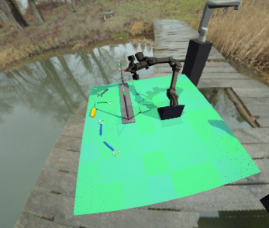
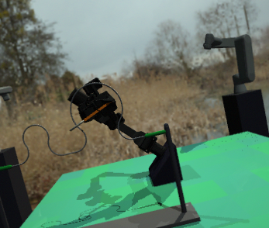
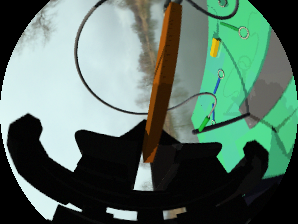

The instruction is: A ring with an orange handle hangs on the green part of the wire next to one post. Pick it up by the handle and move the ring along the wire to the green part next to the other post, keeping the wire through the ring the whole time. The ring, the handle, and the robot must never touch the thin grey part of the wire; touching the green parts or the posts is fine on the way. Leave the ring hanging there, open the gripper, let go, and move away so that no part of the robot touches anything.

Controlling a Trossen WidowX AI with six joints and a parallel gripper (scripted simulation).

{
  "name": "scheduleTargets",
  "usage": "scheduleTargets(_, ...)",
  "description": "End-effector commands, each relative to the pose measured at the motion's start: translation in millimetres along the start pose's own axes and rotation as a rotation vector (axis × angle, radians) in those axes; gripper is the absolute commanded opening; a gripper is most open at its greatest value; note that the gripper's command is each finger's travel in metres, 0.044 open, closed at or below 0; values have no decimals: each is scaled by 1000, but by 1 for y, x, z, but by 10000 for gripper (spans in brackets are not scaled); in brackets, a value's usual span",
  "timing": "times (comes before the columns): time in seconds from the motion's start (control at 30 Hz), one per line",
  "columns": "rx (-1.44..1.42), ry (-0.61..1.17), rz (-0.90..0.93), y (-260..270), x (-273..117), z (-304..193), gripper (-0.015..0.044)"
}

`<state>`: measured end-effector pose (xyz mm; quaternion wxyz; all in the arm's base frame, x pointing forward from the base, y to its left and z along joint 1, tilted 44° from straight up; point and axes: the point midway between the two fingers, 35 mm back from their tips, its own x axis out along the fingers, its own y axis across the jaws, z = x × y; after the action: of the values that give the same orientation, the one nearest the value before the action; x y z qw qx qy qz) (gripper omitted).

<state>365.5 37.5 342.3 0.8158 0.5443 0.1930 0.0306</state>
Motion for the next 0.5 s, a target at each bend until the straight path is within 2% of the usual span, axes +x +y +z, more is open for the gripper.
scheduleTargets(0.0, -30, -6, -3, 4, -1, 1, -150)
scheduleTargets(0.47, -97, -14, -40, 1, -1, 1, -150)
